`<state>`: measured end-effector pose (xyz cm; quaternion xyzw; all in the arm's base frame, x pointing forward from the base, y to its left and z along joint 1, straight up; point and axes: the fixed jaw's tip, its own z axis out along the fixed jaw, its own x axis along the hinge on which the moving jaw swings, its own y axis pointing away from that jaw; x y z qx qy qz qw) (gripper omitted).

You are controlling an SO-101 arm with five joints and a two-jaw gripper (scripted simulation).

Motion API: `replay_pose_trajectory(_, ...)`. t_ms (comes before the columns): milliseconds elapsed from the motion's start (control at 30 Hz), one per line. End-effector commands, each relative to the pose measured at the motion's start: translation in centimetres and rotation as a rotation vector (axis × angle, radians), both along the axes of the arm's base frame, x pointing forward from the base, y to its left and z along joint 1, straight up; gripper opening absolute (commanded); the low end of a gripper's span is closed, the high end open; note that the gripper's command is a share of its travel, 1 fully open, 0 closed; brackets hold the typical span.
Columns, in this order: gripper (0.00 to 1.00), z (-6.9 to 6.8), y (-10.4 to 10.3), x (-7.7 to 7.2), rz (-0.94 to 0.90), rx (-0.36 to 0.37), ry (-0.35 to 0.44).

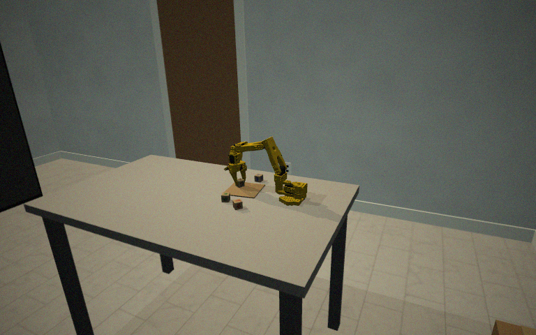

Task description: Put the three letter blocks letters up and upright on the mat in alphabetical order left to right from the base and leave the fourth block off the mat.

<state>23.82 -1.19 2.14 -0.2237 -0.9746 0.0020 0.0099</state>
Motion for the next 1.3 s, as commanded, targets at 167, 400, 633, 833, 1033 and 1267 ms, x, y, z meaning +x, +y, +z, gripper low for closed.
replay_pose_trajectory(167, 0.00, 5.0, -0.2, 1.7, 0.000, -0.012, -0.166)
replay_pose_trajectory(400, 0.00, 6.7, -0.1, 1.5, 0.001, -0.013, -0.178)
replay_pose_trajectory(633, 0.00, 7.5, 0.0, 1.3, 0.001, -0.014, -0.189)
replay_pose_trajectory(833, 0.00, 7.5, 0.0, 1.3, 0.000, -0.014, -0.190)
replay_pose_trajectory(1033, 0.00, 7.4, -0.9, 1.0, -0.034, -0.016, -0.183)
replay_pose_trajectory(1267, 0.00, 7.3, -4.1, -0.1, -0.173, -0.028, -0.175)
